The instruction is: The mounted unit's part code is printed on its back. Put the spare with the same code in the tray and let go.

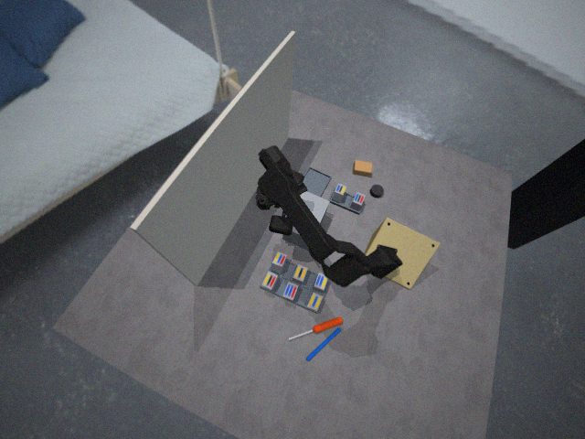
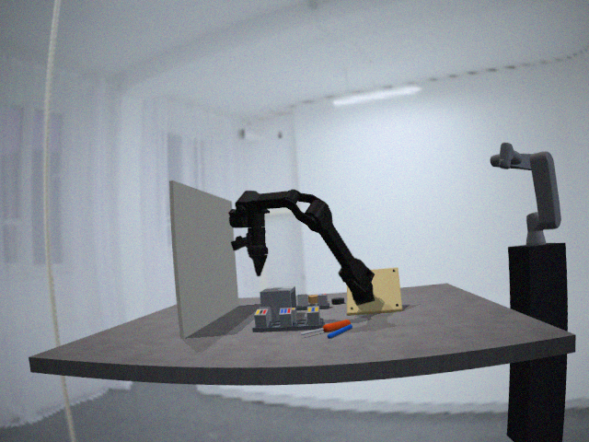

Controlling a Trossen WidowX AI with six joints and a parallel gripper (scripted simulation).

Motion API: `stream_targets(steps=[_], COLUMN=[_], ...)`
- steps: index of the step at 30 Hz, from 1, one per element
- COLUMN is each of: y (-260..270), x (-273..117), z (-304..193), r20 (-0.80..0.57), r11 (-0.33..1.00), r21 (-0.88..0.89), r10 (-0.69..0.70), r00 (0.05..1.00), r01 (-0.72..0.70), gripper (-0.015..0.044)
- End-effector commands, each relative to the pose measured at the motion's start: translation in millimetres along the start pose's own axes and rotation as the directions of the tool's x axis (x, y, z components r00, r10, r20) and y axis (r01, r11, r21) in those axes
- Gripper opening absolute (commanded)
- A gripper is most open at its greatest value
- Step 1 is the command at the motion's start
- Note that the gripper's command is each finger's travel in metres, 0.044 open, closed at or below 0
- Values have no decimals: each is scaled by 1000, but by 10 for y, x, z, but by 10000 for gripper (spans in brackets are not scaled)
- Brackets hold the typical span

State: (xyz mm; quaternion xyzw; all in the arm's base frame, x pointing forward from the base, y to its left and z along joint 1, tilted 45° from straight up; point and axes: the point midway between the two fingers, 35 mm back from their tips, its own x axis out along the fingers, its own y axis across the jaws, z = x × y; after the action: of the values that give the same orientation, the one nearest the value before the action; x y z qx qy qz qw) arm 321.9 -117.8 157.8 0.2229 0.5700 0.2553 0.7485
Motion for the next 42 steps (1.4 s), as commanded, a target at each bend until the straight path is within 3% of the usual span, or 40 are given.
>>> stream_targets(steps=[1, 9, 16, 23, 29, 42], y=[661, 1681, 2195, 2204, 2151, 2144], x=[0, 107, 219, 222, 409, 457], z=[-111, -687, -1341, -1359, -1435, -1436], r20=[1, -4, -6, -6, -39, -42], r11=[961, 675, 300, 290, 234, 231], r21=[-275, -738, -954, -957, -971, -971], r10=[-10, -1, 26, 27, 66, 65], r00=[1000, 1000, 1000, 1000, 997, 997], r01=[10, -2, -14, -14, -54, -56], gripper=[440, 440, 440, 440, 300, 300])
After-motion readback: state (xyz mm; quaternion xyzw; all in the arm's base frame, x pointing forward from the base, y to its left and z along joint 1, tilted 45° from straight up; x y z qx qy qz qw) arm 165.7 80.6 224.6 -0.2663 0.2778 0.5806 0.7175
